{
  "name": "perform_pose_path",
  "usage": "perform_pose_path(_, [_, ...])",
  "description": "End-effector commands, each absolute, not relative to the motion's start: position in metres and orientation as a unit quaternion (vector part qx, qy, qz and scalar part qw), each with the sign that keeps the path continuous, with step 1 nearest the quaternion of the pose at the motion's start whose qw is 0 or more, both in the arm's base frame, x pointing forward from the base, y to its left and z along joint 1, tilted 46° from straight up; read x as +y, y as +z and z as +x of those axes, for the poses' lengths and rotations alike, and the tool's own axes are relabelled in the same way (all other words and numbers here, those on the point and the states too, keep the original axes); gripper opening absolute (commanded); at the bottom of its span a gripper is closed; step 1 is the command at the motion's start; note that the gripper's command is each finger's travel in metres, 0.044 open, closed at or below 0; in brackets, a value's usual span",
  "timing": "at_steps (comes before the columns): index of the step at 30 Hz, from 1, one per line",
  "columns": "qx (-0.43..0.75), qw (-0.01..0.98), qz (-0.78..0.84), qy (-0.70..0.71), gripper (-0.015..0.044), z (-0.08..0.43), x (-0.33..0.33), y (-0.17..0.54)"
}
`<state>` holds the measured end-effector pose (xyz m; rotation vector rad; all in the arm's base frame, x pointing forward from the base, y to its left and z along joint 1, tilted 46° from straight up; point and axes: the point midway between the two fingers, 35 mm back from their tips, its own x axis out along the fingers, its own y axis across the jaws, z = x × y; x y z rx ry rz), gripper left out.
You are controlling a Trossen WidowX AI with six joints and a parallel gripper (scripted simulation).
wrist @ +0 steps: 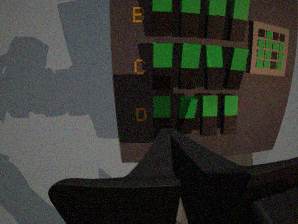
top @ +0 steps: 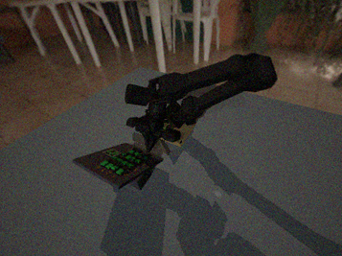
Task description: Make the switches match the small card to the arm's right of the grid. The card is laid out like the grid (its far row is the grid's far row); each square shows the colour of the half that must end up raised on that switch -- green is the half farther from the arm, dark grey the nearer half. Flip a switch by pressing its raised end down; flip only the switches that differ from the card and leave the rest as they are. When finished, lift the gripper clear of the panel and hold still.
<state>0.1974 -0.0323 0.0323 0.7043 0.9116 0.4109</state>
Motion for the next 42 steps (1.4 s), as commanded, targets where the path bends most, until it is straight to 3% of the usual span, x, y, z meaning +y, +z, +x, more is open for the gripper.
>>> perform_pose_path(1, [0.429, 0.815, 0.336, 0.194, 0.0000, 0.1985, -0.0257, 0.0281])
perform_pose_path(42, [0.429, 0.816, 0.336, 0.194, 0.0000, 0.2009, -0.0229, 0.0257])
